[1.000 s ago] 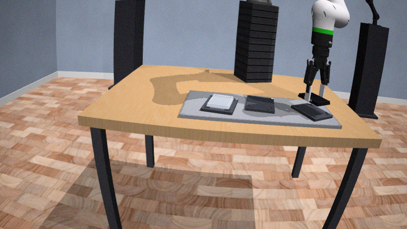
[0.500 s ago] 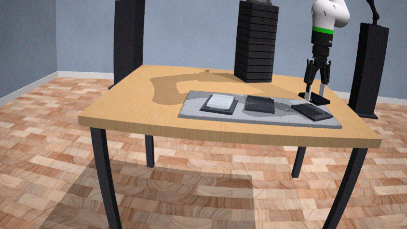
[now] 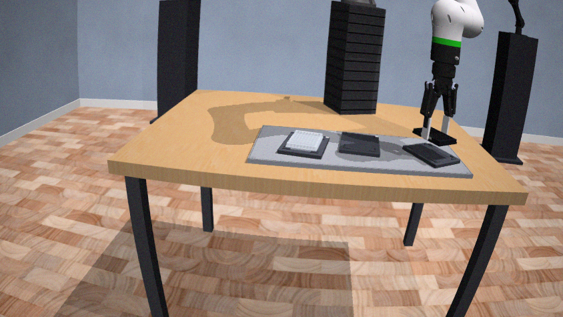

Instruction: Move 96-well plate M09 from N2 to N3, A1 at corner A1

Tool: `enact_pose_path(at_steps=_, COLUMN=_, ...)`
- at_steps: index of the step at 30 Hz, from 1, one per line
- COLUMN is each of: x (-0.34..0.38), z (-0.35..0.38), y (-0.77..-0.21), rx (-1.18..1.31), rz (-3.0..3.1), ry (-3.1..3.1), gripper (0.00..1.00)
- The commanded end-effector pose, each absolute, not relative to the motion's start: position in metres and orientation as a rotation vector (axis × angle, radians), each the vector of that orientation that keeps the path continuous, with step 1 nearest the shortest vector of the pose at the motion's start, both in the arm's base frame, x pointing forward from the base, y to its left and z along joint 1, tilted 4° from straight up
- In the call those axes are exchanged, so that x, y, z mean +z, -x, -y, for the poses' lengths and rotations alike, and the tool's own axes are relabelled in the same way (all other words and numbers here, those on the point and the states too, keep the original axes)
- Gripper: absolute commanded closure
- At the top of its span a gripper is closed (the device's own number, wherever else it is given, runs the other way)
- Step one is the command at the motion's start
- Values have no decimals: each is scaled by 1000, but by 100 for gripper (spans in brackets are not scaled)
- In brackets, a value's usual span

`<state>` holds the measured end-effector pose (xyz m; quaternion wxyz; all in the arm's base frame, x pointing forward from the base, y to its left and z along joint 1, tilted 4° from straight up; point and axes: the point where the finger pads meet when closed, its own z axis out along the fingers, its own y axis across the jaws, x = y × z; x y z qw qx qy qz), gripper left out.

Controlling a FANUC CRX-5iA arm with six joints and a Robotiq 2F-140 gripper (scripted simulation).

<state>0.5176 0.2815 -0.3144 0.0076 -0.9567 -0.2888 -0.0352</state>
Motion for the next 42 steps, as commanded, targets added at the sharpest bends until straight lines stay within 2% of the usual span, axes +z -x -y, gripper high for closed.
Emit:
enact_pose_path(at_steps=1, x=-314, z=-282, y=-518, rx=-111, rz=903, ry=2991, gripper=100)
enact_pose_path(at_steps=13, x=-314, z=-282, y=-518, rx=-110, rz=886, ry=2996, gripper=100)
enact_pose_path(at_steps=42, x=-314, z=-282, y=-518, rx=-102, rz=199, ry=3103, gripper=100)
